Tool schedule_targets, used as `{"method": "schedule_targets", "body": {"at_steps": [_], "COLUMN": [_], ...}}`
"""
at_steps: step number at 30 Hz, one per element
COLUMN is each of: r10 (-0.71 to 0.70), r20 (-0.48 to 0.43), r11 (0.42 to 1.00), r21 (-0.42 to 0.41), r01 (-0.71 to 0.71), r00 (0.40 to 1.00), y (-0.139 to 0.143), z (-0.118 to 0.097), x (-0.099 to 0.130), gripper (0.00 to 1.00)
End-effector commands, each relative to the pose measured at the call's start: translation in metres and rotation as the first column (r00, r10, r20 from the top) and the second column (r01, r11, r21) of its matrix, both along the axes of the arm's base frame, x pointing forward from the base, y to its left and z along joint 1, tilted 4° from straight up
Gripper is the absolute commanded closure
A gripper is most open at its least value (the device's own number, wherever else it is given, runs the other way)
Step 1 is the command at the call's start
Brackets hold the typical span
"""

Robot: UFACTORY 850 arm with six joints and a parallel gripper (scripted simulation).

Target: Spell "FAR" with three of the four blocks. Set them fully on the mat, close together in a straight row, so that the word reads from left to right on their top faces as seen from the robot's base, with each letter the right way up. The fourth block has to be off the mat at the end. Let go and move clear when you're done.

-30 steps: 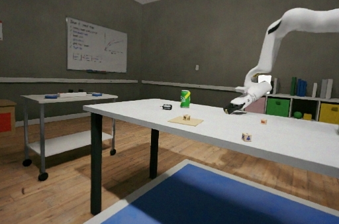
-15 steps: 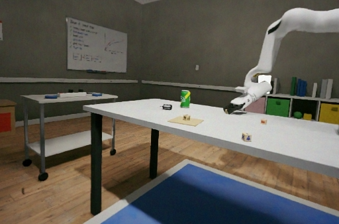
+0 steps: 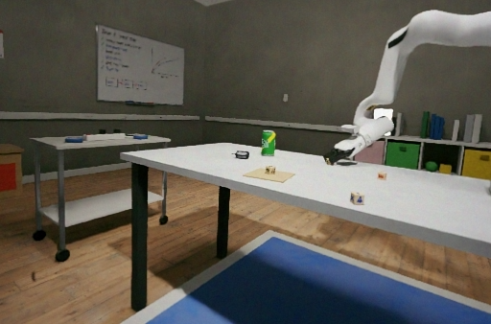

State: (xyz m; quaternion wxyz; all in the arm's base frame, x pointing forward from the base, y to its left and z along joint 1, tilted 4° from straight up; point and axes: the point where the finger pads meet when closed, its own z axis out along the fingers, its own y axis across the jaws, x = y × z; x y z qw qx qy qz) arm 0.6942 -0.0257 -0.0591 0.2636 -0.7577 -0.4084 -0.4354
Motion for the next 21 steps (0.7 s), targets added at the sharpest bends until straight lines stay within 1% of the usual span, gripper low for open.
{"method": "schedule_targets", "body": {"at_steps": [1, 9, 15, 21], "r10": [0.000, 0.000, 0.000, 0.009], "r20": [0.003, 0.003, 0.003, -0.011], "r11": [1.000, 1.000, 1.000, 1.000], "r21": [0.000, 0.000, 0.000, -0.002], "r01": [0.000, 0.000, 0.000, -0.009], "r00": [1.000, 1.000, 1.000, 1.000], "y": [-0.001, -0.003, -0.004, -0.001], "z": [0.014, 0.042, 0.047, 0.047], "x": [0.001, 0.001, 0.001, 0.000], "gripper": [0.57, 0.57, 0.57, 0.57]}}
